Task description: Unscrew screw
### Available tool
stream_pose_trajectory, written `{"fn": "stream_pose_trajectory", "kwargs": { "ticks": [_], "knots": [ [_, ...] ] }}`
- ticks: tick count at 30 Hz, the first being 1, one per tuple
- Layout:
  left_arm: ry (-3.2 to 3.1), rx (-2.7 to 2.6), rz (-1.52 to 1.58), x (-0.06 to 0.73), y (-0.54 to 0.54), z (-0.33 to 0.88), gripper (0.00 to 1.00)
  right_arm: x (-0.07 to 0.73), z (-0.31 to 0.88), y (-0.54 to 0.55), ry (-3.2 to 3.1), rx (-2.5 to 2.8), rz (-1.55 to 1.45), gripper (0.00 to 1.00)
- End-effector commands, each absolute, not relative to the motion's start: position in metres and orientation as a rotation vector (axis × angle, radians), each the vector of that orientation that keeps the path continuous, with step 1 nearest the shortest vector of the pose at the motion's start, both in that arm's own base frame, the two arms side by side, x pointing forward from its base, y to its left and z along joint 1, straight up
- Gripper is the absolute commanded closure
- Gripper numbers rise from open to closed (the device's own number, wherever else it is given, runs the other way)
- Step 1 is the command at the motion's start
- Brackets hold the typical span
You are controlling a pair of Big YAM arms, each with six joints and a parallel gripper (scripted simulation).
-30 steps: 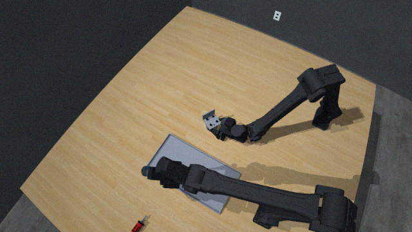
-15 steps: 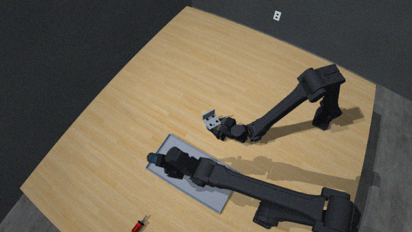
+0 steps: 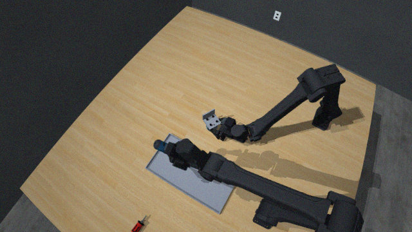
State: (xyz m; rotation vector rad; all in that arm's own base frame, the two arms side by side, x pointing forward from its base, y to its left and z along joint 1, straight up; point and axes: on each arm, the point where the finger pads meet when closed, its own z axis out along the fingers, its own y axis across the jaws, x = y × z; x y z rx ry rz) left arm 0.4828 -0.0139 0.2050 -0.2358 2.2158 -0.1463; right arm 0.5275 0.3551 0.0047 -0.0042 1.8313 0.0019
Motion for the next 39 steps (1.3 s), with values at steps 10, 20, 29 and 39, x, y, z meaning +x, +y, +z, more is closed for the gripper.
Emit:
{"fn": "stream_pose_trajectory", "kwargs": {
  "ticks": [10,20,29,39],
  "knots": [
    [2.000,-0.098,-0.180,0.502,-0.045,0.281,0.58,0.537,0.004,0.363,1.822,0.003,0.014,0.41],
    [1.947,0.066,-0.242,0.476,-0.104,0.267,0.58,0.537,0.004,0.363,1.822,0.003,0.014,0.41],
    [1.905,0.120,-0.264,0.468,-0.123,0.271,0.58,0.537,0.004,0.363,1.822,0.003,0.014,0.41],
    [1.787,0.243,-0.321,0.447,-0.168,0.287,0.58,0.537,0.004,0.363,1.822,0.003,0.014,0.41]
  ]
}}
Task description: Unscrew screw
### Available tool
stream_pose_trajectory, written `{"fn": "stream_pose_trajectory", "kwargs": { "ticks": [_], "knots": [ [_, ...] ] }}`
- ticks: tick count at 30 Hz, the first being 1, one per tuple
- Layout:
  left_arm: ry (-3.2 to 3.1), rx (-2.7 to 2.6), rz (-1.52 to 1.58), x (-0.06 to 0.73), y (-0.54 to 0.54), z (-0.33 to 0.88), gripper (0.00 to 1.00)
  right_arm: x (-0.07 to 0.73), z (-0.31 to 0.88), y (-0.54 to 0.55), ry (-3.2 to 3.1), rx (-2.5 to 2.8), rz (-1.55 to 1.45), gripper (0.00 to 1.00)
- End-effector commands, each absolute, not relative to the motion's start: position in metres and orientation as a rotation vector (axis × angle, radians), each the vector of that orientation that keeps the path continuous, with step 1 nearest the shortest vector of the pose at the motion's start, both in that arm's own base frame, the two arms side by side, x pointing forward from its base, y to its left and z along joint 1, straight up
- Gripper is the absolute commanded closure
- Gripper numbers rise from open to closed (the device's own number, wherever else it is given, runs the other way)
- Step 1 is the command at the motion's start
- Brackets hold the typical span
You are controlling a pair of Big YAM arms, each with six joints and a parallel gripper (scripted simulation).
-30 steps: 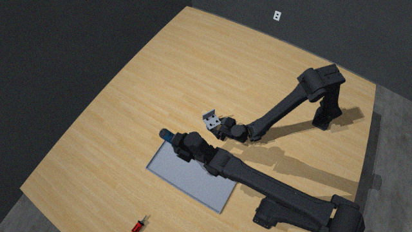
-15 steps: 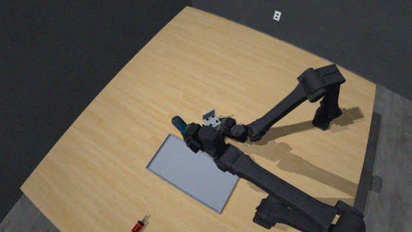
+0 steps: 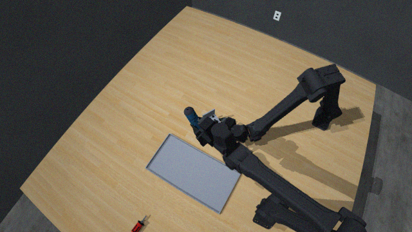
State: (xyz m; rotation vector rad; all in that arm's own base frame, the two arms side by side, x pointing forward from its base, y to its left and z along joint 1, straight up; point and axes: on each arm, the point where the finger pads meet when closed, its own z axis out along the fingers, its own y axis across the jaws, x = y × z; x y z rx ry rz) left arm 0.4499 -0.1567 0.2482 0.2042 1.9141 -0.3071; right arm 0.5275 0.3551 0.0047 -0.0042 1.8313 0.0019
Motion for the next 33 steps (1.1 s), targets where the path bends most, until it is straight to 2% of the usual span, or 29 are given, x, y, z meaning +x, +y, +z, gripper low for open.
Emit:
{"fn": "stream_pose_trajectory", "kwargs": {
  "ticks": [1,5,6,17,22,23,33],
  "knots": [
    [1.741,0.237,-0.328,0.455,-0.171,0.314,0.58,0.537,0.004,0.363,1.822,0.003,0.014,0.41],
    [1.730,0.216,-0.313,0.461,-0.161,0.322,0.58,0.537,0.004,0.363,1.822,0.003,0.014,0.41],
    [1.775,0.254,-0.327,0.444,-0.172,0.288,0.58,0.537,0.004,0.363,1.822,0.003,0.014,0.41],
    [1.636,0.369,-0.395,0.411,-0.215,0.306,0.58,0.537,0.004,0.363,1.822,0.003,0.014,0.41],
    [1.579,0.337,-0.387,0.425,-0.210,0.343,0.58,0.537,0.004,0.363,1.822,0.003,0.014,0.41],
    [1.623,0.377,-0.401,0.408,-0.218,0.308,0.58,0.537,0.004,0.363,1.822,0.003,0.014,0.41],
    [1.491,0.462,-0.466,0.372,-0.251,0.324,0.58,0.537,0.004,0.363,1.822,0.003,0.014,0.41]
  ]
}}
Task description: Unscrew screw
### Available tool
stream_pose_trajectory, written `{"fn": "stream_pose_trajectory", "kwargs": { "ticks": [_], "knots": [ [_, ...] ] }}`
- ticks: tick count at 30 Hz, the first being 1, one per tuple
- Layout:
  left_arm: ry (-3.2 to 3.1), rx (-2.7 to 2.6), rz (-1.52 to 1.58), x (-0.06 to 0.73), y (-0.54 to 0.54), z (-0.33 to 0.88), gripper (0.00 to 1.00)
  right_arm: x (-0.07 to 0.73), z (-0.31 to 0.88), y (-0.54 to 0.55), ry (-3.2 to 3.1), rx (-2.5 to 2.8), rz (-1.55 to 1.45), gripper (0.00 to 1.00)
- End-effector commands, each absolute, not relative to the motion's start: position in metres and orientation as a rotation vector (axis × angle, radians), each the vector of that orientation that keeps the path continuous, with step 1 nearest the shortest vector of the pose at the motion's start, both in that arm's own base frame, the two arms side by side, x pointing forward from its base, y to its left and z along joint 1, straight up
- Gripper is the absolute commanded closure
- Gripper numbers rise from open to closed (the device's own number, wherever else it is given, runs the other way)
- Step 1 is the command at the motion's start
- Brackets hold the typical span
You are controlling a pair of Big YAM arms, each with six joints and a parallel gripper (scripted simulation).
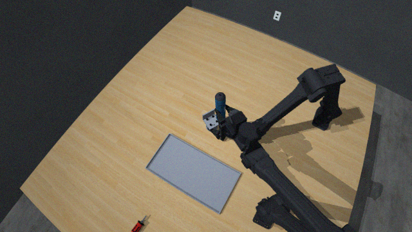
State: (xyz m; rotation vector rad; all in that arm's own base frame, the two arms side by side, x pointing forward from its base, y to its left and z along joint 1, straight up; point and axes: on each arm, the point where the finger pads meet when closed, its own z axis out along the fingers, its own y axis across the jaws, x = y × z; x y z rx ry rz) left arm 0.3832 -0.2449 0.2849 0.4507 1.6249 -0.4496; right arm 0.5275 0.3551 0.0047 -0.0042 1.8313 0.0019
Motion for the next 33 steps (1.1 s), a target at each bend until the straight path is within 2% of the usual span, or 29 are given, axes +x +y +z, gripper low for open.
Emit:
{"fn": "stream_pose_trajectory", "kwargs": {
  "ticks": [1,3,33],
  "knots": [
    [1.478,0.470,-0.472,0.368,-0.254,0.325,0.58,0.537,0.004,0.363,1.822,0.003,0.014,0.41],
    [1.419,0.452,-0.482,0.375,-0.259,0.362,0.58,0.537,0.004,0.363,1.822,0.003,0.014,0.41],
    [1.415,0.445,-0.471,0.383,-0.258,0.360,0.58,0.537,0.004,0.363,1.822,0.003,0.014,0.41]
  ]
}}
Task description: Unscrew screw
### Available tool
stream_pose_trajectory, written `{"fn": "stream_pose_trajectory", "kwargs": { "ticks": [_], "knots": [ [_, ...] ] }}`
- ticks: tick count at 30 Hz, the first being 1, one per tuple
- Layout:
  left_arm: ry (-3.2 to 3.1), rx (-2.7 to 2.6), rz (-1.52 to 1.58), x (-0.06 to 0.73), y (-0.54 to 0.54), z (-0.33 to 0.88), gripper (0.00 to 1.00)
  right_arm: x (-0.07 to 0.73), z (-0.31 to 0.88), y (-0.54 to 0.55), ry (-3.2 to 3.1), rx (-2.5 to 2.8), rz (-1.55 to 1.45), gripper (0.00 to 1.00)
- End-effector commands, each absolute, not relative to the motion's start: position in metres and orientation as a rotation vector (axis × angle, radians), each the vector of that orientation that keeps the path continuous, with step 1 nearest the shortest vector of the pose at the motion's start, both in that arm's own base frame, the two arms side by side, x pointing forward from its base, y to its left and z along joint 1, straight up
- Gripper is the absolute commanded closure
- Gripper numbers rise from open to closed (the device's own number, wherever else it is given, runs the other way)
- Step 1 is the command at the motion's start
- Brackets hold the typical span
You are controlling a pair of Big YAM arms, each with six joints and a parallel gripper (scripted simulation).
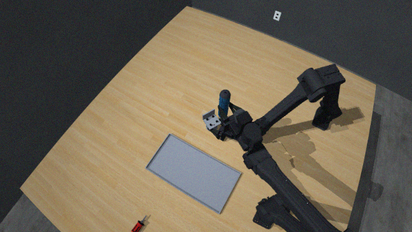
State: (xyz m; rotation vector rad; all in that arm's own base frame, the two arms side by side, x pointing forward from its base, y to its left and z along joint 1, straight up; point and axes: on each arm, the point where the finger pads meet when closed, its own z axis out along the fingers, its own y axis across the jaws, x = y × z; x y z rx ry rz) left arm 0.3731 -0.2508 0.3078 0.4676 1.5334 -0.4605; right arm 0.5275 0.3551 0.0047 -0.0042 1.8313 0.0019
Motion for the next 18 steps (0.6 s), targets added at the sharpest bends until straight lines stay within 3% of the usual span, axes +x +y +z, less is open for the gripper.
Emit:
{"fn": "stream_pose_trajectory", "kwargs": {
  "ticks": [1,18],
  "knots": [
    [1.415,0.445,-0.472,0.3828,-0.2579,0.3603,0.58,0.5368,0.0043,0.3629,1.822,0.003,0.014,0.41],
    [1.407,0.444,-0.477,0.3816,-0.2589,0.3633,0.58,0.5368,0.0043,0.3629,1.822,0.003,0.014,0.41]
  ]
}}
